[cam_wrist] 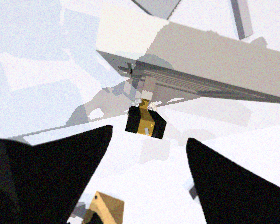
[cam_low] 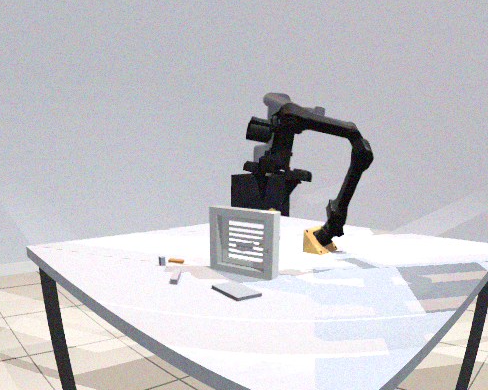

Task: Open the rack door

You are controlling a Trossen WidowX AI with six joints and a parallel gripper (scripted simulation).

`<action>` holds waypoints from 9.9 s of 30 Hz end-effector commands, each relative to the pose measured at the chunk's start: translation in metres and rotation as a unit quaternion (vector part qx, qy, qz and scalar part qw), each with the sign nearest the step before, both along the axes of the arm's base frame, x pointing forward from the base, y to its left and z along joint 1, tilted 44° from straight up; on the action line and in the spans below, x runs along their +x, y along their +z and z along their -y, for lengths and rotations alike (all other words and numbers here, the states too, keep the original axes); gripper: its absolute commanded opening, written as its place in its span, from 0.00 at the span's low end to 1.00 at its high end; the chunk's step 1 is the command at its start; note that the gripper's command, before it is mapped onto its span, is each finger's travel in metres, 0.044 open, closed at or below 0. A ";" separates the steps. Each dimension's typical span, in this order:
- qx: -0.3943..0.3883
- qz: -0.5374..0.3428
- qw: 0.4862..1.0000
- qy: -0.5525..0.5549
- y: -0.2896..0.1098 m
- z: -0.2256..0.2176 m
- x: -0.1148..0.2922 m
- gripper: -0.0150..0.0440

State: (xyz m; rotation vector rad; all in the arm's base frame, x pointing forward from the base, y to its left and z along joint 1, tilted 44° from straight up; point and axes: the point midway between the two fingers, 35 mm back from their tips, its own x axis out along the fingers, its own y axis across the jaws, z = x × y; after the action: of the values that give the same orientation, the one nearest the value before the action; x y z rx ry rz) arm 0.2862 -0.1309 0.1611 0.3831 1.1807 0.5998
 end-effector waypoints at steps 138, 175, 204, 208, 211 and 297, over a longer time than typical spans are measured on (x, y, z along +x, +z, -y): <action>-0.109 0.476 0.614 0.620 -0.047 -0.046 0.012 0.52; 0.002 0.050 0.980 0.193 -0.047 -0.045 0.012 0.76; 0.111 -0.395 0.852 -0.325 -0.047 -0.045 0.012 0.76; 0.122 -0.446 0.797 -0.389 -0.047 -0.045 0.012 0.76; 0.130 -0.480 0.751 -0.434 -0.047 -0.045 0.012 0.76; 0.105 -0.377 0.869 -0.302 -0.081 -0.014 -0.031 0.30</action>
State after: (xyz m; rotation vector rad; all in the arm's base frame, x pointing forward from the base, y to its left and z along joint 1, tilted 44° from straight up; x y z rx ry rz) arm 0.2547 -0.1155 0.0816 1.2519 1.6463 -0.0605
